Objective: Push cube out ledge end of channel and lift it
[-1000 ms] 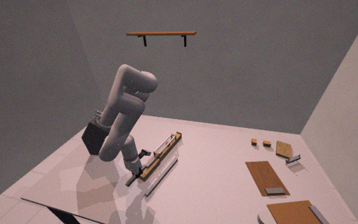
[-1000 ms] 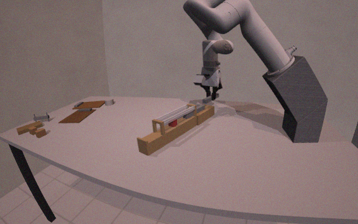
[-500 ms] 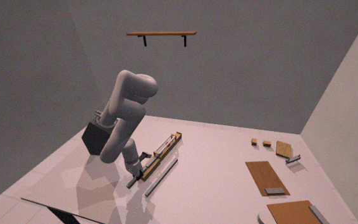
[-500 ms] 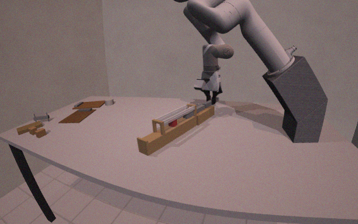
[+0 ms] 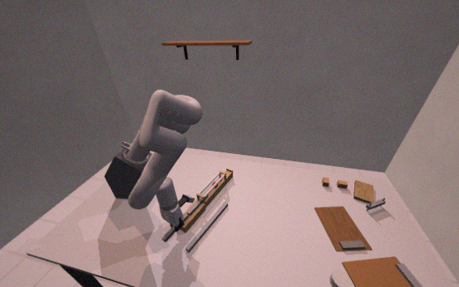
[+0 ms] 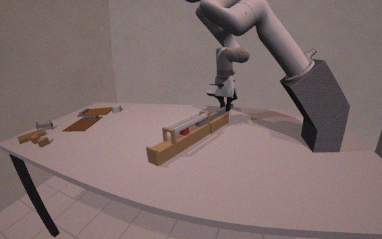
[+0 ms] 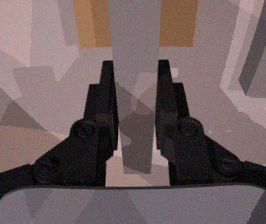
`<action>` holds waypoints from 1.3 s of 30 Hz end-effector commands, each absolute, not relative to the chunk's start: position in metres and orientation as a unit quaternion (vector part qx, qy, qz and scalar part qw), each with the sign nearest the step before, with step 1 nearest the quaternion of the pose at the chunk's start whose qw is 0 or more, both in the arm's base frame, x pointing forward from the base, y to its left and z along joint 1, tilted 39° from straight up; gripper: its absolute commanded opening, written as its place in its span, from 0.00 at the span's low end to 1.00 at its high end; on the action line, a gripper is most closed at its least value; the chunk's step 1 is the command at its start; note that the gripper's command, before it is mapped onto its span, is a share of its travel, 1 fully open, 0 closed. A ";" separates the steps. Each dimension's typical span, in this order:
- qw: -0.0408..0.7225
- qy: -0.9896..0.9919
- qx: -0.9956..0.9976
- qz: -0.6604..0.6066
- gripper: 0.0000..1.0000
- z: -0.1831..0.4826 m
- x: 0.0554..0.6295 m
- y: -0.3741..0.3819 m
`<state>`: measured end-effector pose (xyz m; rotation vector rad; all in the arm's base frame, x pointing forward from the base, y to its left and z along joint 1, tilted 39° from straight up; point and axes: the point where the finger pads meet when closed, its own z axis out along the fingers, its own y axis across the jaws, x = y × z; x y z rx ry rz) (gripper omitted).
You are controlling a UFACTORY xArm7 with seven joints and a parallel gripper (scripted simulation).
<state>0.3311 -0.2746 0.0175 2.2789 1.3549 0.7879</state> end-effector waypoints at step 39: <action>0.188 0.481 0.810 0.280 0.00 0.035 0.354 -0.221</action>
